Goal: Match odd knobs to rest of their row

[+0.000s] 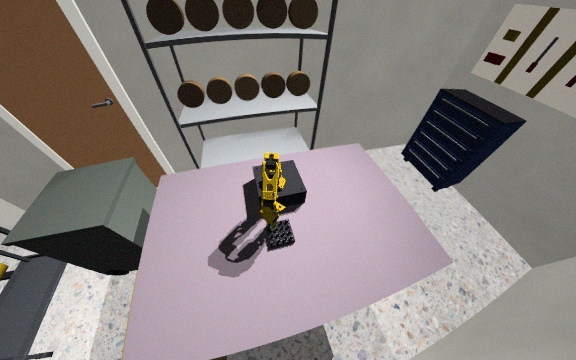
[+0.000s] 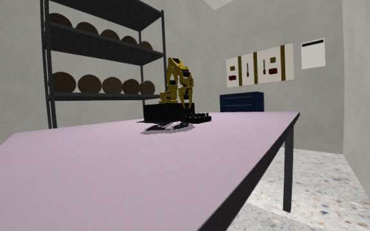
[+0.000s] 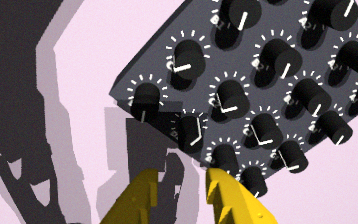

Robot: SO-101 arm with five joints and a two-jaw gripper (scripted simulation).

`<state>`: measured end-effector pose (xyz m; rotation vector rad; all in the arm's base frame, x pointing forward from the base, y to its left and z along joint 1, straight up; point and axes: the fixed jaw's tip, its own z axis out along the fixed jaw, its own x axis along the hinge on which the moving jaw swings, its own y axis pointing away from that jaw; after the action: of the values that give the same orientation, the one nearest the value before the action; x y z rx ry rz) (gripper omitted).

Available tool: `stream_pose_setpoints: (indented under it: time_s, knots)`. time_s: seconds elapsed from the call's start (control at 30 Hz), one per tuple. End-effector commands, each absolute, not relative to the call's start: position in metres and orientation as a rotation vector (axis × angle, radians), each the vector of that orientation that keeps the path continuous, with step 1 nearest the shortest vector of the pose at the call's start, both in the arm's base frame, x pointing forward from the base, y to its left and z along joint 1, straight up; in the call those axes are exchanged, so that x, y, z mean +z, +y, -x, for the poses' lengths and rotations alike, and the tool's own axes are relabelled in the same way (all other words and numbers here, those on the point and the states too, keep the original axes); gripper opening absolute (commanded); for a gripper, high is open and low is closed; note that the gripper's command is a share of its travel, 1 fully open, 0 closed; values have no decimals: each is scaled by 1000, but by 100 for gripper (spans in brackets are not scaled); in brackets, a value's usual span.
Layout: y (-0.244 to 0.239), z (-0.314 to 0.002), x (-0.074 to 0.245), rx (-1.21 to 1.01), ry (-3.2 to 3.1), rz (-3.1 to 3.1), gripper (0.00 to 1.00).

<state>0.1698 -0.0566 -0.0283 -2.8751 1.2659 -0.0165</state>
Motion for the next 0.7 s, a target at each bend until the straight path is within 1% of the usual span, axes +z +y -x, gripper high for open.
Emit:
stream_pose_setpoints:
  time_s: [0.0,0.27,0.67]
  knots:
    - [-59,-173,-29,5,1265,2876,10]
    - [-61,-180,-30,5,1265,2876,10]
    - [-61,-180,-30,5,1265,2876,10]
